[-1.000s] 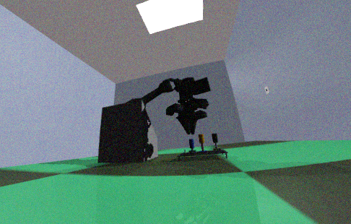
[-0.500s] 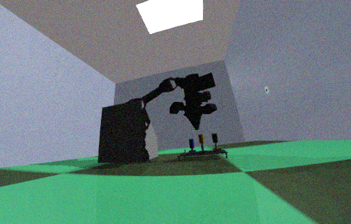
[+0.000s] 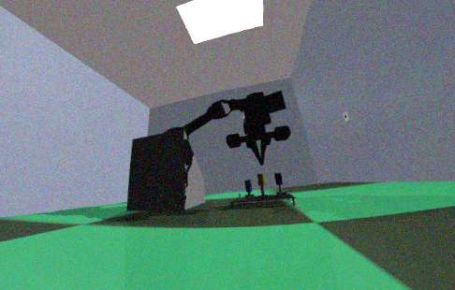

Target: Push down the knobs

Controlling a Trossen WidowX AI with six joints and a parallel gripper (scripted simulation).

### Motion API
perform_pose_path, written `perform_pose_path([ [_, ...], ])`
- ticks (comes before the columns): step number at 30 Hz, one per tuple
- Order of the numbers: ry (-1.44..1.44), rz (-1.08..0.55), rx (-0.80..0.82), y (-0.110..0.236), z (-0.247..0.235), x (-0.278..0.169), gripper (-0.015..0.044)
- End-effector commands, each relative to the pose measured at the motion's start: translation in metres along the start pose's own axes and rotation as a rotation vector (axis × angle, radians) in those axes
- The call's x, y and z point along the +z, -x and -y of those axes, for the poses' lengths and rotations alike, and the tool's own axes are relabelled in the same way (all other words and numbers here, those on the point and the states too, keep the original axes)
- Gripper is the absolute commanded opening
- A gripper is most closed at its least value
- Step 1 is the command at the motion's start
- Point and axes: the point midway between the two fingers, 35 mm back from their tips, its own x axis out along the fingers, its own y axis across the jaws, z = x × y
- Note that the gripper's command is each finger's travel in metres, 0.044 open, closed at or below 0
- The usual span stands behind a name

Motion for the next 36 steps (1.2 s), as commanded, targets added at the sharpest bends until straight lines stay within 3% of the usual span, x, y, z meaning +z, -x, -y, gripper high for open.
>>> perform_pose_path([
  [1, -0.153, -0.011, -0.001, 0.002, -0.007, -0.001, 0.0000],
  [29, -1.112, -0.037, -0.038, 0.016, -0.040, -0.006, 0.0000],
  [36, -1.163, -0.038, -0.041, 0.017, -0.042, -0.006, 0.0000],
])
